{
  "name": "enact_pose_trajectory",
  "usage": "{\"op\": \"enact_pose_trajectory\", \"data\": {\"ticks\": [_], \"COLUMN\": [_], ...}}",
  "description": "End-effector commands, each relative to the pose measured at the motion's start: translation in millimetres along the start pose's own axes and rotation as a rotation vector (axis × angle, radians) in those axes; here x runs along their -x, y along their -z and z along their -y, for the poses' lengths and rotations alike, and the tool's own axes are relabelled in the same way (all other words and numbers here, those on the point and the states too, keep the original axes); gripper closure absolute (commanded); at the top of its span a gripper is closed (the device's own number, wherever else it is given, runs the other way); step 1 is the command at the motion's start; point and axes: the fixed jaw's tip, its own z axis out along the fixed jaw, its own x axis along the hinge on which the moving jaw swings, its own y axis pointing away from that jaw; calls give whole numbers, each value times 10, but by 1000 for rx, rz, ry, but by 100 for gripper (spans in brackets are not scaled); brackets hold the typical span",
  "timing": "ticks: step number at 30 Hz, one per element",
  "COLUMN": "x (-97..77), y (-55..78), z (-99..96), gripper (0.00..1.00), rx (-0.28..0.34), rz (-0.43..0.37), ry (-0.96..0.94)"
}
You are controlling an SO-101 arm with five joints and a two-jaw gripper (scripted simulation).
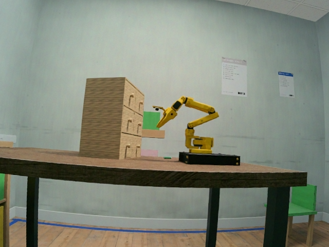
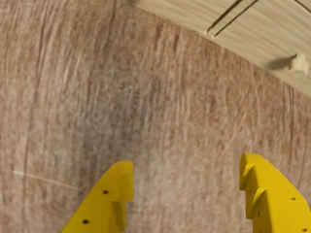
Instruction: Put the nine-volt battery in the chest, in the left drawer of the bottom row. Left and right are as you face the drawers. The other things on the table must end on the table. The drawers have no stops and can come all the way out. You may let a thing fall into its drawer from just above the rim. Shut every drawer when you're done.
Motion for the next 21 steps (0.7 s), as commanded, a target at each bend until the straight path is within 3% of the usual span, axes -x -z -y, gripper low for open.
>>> {"op": "enact_pose_trajectory", "data": {"ticks": [1, 9, 21], "x": [38, 47, 47], "y": [12, 12, 12], "z": [24, 32, 32], "gripper": [79, 79, 79], "rx": [-9, -10, -10], "rz": [18, 19, 19], "ry": [-107, -250, -250]}}
